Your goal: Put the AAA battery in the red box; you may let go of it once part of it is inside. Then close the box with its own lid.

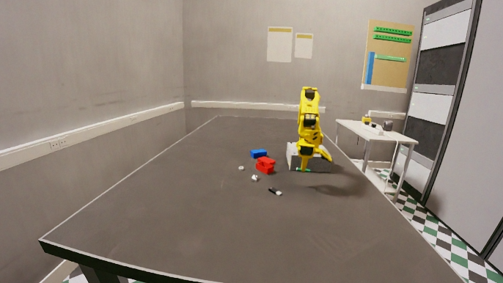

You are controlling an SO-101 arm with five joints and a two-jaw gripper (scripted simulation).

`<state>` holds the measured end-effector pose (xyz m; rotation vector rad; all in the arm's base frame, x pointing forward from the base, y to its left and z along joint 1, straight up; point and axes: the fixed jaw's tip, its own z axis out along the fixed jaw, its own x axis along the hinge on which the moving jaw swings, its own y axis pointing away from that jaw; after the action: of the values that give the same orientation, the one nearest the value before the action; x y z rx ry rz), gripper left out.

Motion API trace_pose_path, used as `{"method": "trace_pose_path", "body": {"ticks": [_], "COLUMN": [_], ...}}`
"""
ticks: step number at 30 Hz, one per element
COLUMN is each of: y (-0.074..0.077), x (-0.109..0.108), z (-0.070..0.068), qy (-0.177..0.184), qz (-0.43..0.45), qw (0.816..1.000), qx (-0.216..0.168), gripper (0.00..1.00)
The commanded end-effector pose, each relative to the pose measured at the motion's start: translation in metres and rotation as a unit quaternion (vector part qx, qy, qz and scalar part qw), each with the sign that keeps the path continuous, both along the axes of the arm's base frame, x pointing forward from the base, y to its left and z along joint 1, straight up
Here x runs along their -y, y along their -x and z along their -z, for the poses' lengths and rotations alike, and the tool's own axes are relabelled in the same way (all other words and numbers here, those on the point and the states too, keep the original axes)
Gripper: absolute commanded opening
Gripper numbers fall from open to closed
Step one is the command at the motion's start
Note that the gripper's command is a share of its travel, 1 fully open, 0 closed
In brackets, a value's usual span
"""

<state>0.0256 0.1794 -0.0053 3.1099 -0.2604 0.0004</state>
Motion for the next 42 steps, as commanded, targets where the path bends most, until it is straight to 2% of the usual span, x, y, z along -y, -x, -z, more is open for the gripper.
{"method": "trace_pose_path", "body": {"ticks": [1,42], "y": [0.0015,0.001], "x": [-0.0032,-0.006], "z": [-0.0044,-0.011], "qy": [-0.01,-0.01], "qz": [-0.001,-0.001], "qw": [1.0,1.0], "qx": [0.001,0.001], "gripper": [0.03,0.03]}}
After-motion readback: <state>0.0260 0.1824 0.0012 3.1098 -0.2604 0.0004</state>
